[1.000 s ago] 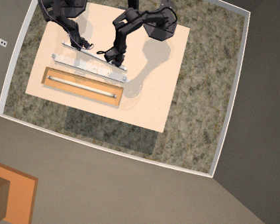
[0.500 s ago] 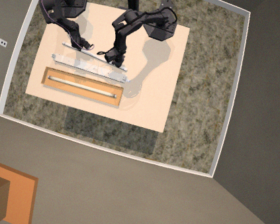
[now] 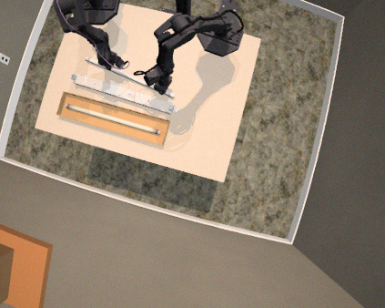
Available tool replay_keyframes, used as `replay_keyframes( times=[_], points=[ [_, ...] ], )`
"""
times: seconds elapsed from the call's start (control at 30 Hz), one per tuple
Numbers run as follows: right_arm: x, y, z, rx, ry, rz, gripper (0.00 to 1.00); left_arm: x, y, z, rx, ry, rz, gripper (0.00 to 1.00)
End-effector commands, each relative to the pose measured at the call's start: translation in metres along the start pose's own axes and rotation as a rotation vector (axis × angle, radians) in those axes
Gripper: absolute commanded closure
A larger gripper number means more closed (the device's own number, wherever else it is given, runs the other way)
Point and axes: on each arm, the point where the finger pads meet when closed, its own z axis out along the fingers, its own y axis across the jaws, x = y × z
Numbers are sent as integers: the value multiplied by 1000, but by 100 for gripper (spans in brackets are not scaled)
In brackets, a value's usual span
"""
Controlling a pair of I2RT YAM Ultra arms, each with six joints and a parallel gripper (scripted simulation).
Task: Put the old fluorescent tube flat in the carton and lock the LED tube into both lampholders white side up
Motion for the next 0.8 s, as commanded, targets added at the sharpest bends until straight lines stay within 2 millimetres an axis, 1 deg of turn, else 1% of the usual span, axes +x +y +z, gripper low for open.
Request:
replay_keyframes(
  times=[0.0, 0.17, 0.2, 0.37, 0.4, 0.47, 0.5, 0.63, 0.73, 0.77],
  points=[
    [-2, -10, -6, 31, -4, 6, 89, 5, -4, 0, 13, 13, 2, 51],
    [-2, -10, -6, 31, -4, 6, 89, 5, -4, 0, 13, 13, 2, 51],
    [-2, -10, -6, 31, -4, 6, 89, 0, -6, -16, 7, 13, 10, 51],
    [-2, -10, -6, 31, -4, 6, 89, -1, -1, -34, 8, 15, 5, 51],
    [-2, -10, -6, 31, -4, 6, 89, -8, 6, -33, -12, -13, 3, 51],
    [-2, -10, -6, 31, -4, 6, 89, -8, 6, -33, -12, -13, 3, 51],
    [-2, -10, -6, 31, -4, 6, 89, -1, -3, -39, 8, 7, 4, 51],
    [-2, -10, -6, 31, -4, 6, 89, 0, -6, -53, 16, 8, 6, 51],
    [-2, -10, -6, 31, -4, 6, 89, 1, -5, -63, 9, 14, 5, 51],
    [-2, -10, -6, 31, -4, 6, 89, -10, 5, -60, -12, -25, 1, 51]
  ],
)
